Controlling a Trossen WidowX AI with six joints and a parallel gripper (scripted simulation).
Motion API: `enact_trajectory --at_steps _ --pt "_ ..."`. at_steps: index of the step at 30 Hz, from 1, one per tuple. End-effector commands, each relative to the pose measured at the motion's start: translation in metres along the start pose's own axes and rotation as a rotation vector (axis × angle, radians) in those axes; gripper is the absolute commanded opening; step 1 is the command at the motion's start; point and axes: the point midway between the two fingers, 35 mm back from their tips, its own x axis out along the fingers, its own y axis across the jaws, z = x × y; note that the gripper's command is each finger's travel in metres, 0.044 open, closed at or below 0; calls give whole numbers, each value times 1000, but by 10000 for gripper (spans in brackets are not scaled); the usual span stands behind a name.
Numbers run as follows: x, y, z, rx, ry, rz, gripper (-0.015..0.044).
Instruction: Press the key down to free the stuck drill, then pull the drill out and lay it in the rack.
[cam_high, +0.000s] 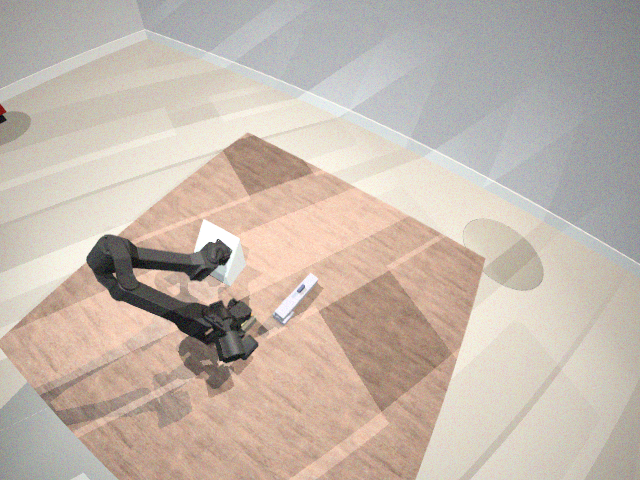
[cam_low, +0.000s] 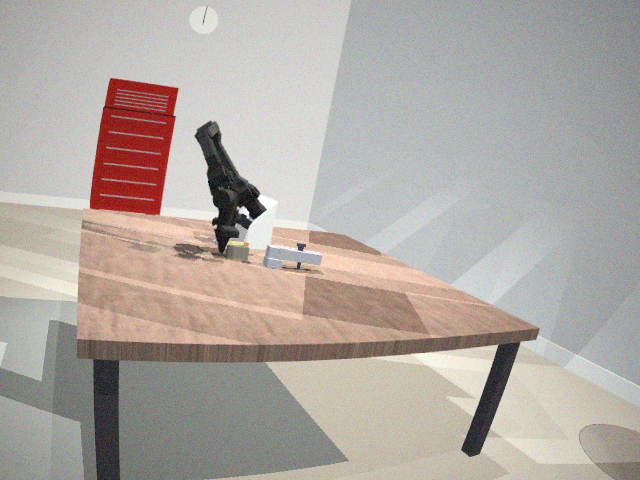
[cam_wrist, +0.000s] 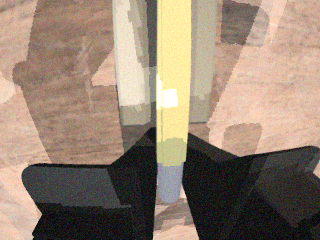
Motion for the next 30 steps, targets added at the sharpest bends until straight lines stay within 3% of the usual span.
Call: enact_trajectory --at_steps 1,15,30 --pt "6 2 4 -6 -10 5 0" --pt "9 3 8 -6 -10 5 0" --pt "6 2 1 5 11 2 394"
